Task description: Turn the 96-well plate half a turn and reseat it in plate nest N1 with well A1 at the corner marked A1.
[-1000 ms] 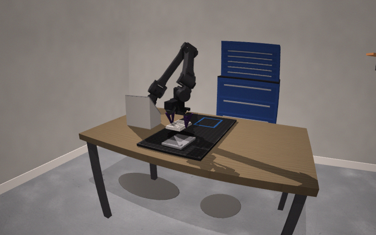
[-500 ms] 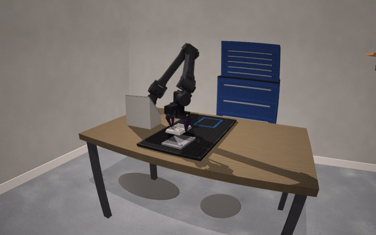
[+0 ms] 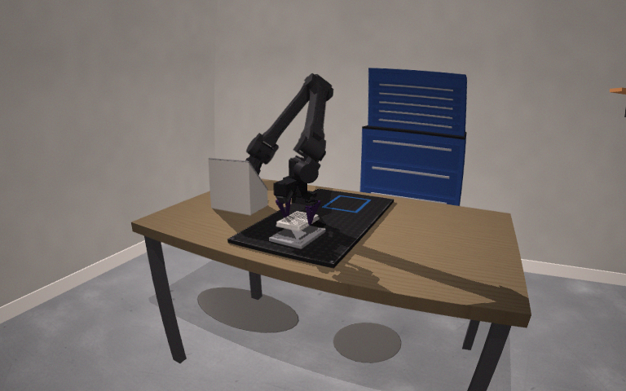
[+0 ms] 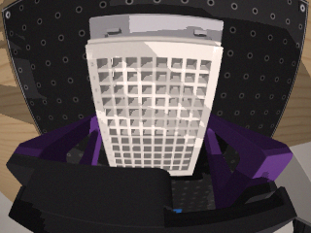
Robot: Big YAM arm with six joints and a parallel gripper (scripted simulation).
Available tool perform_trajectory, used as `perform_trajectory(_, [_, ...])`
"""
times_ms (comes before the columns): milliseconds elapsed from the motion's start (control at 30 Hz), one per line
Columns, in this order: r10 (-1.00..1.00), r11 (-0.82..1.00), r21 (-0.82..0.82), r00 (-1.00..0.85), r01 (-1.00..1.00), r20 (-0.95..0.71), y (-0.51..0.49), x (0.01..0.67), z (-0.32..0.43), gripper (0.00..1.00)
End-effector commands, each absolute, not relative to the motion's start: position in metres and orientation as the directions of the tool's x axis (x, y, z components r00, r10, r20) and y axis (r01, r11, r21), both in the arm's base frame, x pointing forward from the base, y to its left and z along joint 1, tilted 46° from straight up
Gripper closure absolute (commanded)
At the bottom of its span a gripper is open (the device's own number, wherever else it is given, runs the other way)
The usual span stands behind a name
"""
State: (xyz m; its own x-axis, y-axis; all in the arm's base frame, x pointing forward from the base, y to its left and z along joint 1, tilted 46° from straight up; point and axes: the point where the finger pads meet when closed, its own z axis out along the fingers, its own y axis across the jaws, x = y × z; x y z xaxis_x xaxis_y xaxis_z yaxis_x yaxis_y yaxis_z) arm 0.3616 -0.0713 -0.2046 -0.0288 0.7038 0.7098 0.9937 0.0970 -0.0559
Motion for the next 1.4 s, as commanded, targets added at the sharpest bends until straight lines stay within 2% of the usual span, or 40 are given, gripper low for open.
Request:
perform_trajectory(0, [0.705, 0.092, -0.068, -0.017, 0.993, 0.709, -0.063, 0.359, -0.212, 1.00])
perform_trajectory(1367, [0.708, 0.089, -0.059, -0.022, 0.994, 0.706, -0.049, 0.360, -0.223, 1.00])
